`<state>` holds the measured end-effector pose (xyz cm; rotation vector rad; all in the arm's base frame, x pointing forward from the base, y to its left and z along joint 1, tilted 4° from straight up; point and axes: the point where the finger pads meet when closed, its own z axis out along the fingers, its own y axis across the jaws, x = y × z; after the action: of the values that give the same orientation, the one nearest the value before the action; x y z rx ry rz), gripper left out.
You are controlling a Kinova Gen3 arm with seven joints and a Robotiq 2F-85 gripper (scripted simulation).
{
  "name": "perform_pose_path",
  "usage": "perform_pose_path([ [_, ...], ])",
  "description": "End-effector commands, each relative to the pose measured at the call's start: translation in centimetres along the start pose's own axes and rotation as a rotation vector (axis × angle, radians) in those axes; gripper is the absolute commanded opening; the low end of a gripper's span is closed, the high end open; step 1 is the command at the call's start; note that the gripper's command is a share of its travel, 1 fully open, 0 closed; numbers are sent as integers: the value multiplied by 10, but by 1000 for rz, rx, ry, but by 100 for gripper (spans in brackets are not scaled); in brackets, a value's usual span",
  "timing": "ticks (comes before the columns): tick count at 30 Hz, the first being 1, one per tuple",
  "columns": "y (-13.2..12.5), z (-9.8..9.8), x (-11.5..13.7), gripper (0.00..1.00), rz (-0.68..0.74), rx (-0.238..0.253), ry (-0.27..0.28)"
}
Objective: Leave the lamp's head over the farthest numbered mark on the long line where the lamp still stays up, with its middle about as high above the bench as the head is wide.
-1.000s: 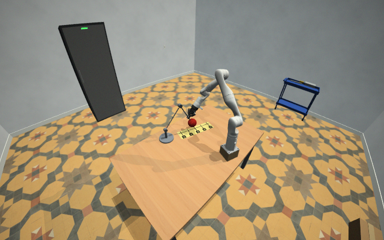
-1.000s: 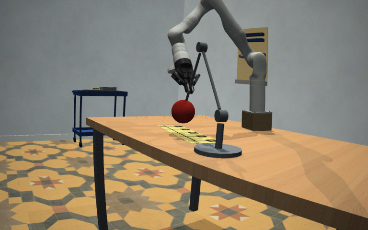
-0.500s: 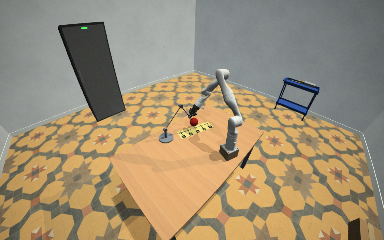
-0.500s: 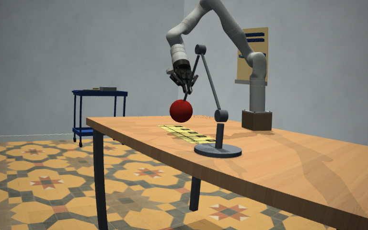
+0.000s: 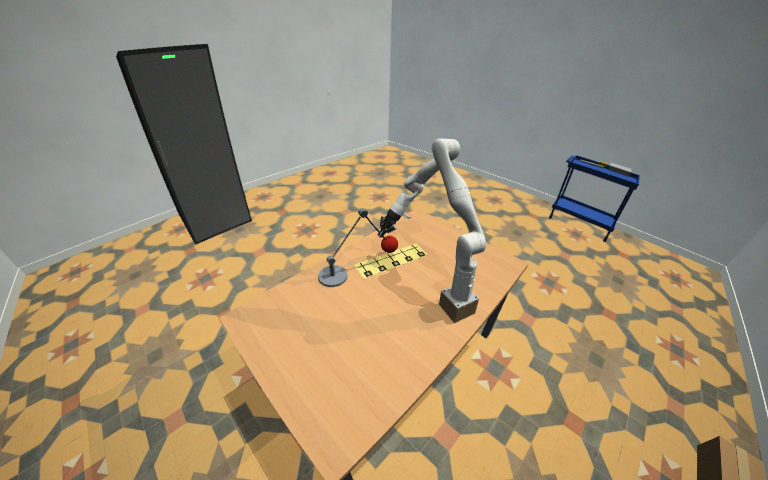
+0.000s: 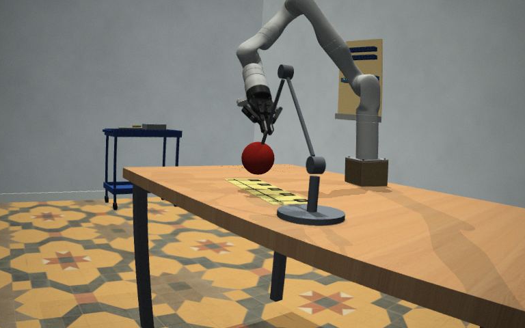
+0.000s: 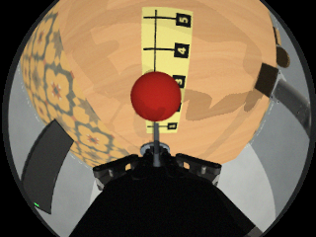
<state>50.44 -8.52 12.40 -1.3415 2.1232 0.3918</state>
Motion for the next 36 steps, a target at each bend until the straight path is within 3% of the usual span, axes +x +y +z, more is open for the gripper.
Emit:
perform_pose_path([
  [1, -3, -7, 8, 0, -1, 7, 11],
  [10, -4, -9, 8, 0, -1, 7, 11],
  [11, -3, -9, 7, 100, -1, 7, 10],
  [36, -1, -3, 2, 100, -2, 1, 2],
])
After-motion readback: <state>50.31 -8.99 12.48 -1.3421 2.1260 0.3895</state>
